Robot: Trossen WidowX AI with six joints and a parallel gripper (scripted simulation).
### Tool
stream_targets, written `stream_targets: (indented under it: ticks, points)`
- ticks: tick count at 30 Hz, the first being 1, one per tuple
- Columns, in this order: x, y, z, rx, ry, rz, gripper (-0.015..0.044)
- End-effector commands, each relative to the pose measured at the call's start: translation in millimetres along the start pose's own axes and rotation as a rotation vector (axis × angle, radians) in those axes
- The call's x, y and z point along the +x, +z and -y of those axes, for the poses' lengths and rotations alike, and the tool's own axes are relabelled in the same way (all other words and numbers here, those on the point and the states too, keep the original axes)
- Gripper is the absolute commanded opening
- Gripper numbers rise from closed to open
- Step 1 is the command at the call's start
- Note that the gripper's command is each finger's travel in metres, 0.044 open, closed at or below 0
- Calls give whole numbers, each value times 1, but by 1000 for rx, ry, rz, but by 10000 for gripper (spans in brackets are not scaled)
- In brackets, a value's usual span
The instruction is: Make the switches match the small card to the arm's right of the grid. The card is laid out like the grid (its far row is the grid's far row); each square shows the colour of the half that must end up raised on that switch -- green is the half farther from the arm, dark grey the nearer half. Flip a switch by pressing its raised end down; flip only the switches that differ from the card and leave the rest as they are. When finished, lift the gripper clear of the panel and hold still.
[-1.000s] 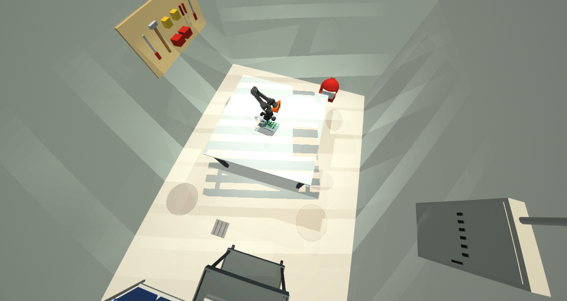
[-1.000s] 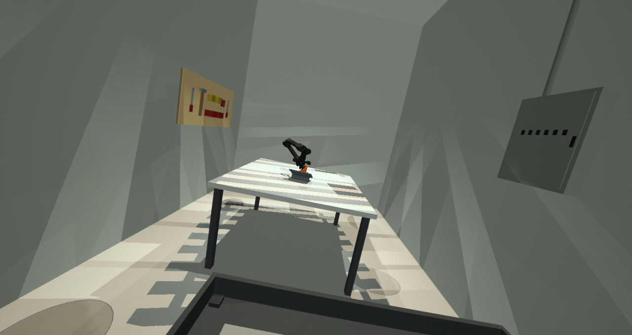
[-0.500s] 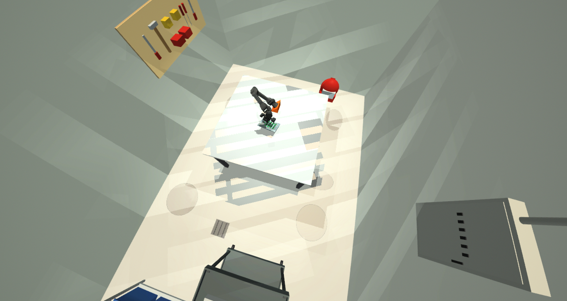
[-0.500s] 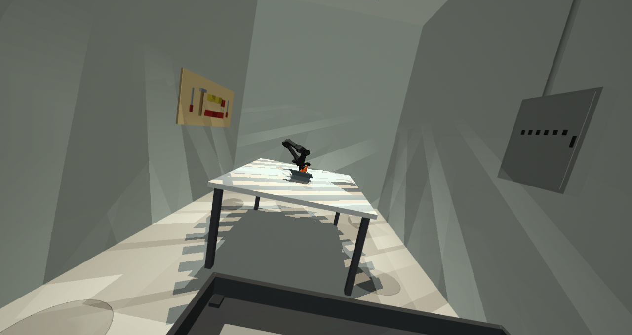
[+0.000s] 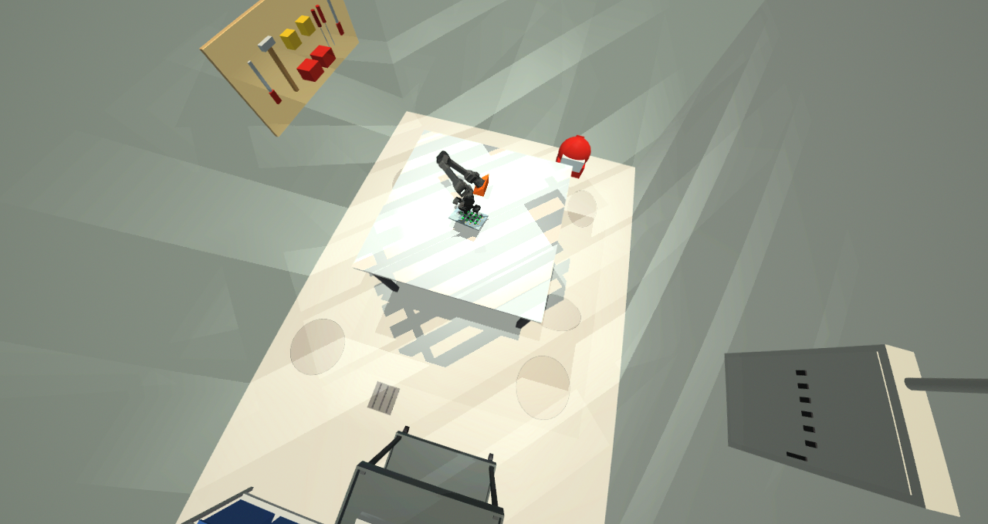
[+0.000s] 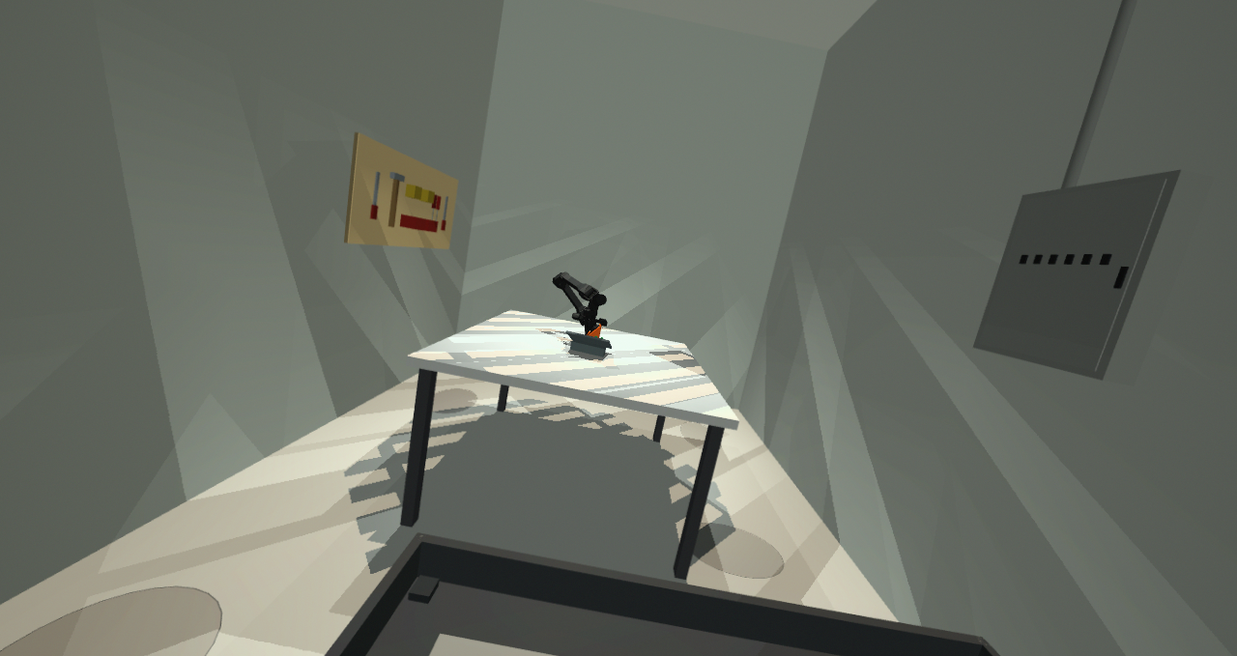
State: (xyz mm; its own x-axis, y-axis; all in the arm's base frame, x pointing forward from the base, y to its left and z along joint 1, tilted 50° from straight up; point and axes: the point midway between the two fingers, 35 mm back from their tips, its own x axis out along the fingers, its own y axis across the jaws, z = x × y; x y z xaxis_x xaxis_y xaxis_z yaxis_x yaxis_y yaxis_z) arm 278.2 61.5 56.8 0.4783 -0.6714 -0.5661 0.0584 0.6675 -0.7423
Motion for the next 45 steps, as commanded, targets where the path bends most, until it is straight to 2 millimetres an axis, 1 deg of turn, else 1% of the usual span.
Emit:
stream_targets:
  ticks: [1, 45]
  points:
    - [1, -2, 0, -8, -4, -1, 0]
    - [6, -2, 0, -8, -5, -1, 0]
